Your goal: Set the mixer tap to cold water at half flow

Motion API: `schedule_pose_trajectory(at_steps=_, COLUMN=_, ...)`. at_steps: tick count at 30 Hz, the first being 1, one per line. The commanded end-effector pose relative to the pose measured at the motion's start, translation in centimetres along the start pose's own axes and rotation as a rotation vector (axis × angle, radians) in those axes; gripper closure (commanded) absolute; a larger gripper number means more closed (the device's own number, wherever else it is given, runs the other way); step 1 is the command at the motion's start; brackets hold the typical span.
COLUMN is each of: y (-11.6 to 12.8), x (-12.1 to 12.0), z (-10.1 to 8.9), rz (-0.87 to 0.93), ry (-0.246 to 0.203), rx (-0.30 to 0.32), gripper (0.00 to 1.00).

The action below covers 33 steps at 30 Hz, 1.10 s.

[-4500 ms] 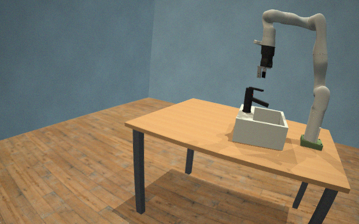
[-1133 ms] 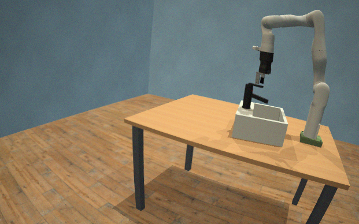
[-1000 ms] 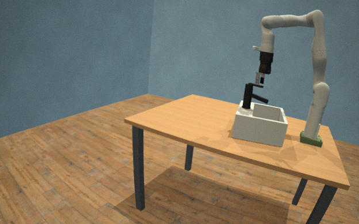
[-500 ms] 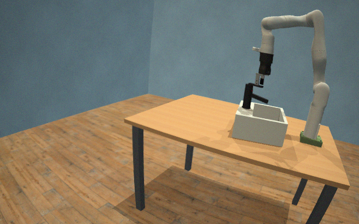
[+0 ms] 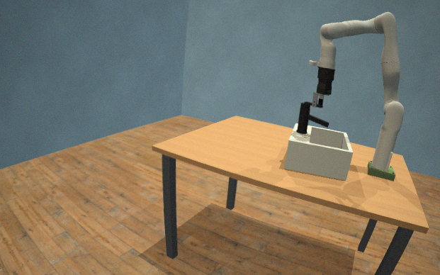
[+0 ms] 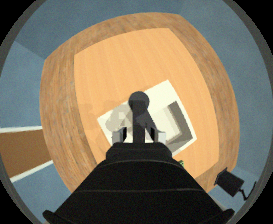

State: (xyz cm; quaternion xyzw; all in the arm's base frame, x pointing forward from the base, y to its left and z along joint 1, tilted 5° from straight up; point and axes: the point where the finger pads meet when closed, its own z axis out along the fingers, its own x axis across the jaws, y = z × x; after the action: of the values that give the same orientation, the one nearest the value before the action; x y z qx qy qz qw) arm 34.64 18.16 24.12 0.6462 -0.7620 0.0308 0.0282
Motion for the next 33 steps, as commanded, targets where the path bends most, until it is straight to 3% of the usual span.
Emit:
schedule_pose_trajectory(at_steps=1, y=0.0, x=0.0, z=0.3, rz=0.0, ry=0.001, rx=-0.001, gripper=0.0)
schedule_pose_trajectory(at_steps=33, y=0.0, x=0.0, z=1.3, rz=0.0, ry=0.001, rx=-0.001, gripper=0.0)
